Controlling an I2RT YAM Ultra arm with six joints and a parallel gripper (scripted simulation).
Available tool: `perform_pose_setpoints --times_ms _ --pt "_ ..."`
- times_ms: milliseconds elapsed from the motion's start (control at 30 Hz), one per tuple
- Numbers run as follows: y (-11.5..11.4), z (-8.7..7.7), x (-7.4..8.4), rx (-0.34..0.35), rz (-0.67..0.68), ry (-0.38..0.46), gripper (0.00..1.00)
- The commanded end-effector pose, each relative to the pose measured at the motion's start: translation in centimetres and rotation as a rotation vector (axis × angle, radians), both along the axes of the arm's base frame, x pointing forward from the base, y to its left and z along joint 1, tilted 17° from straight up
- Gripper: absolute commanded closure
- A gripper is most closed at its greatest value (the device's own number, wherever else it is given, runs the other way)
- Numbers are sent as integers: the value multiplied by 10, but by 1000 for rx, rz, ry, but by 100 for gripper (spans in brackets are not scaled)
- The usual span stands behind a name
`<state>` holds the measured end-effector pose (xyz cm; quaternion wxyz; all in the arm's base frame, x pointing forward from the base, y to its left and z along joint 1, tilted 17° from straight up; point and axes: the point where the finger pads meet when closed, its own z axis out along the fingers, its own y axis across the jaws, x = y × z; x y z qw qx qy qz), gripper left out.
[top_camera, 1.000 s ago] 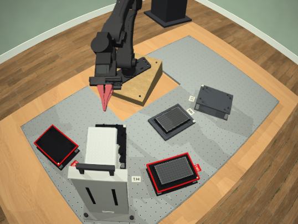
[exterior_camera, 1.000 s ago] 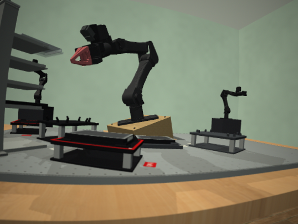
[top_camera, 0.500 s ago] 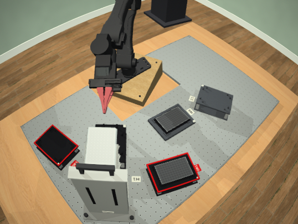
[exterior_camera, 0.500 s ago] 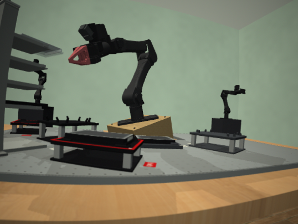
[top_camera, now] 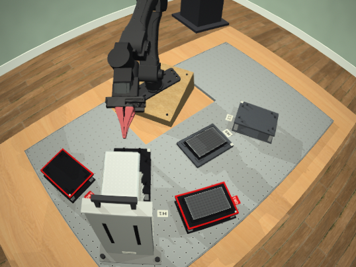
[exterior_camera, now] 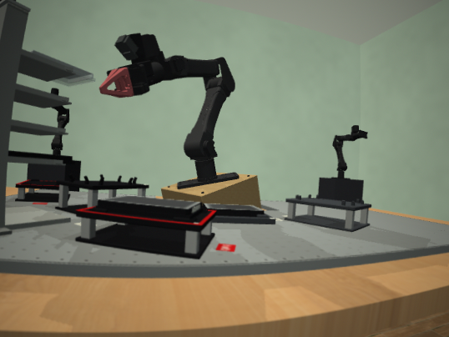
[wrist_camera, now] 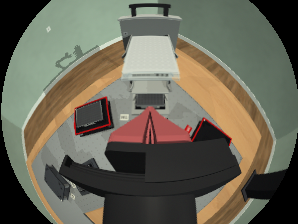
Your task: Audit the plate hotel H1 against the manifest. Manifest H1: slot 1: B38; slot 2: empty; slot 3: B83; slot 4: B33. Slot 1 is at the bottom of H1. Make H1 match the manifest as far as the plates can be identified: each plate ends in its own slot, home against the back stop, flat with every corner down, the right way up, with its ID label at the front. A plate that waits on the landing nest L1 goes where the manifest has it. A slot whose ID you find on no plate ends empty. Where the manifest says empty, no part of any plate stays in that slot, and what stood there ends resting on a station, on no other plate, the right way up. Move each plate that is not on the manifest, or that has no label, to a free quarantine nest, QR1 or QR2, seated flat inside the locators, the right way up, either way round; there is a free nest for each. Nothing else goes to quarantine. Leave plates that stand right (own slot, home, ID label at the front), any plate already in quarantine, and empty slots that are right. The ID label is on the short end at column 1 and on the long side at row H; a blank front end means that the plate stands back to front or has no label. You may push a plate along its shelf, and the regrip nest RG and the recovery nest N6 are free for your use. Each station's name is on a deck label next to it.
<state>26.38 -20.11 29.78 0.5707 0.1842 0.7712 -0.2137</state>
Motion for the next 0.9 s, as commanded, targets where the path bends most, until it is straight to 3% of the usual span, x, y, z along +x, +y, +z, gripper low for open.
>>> perform_pose_setpoints --times_ms 0,867 --pt "1 8 1 -11 2 -15 100" --pt "-7 12 14 -11 2 -15 100"
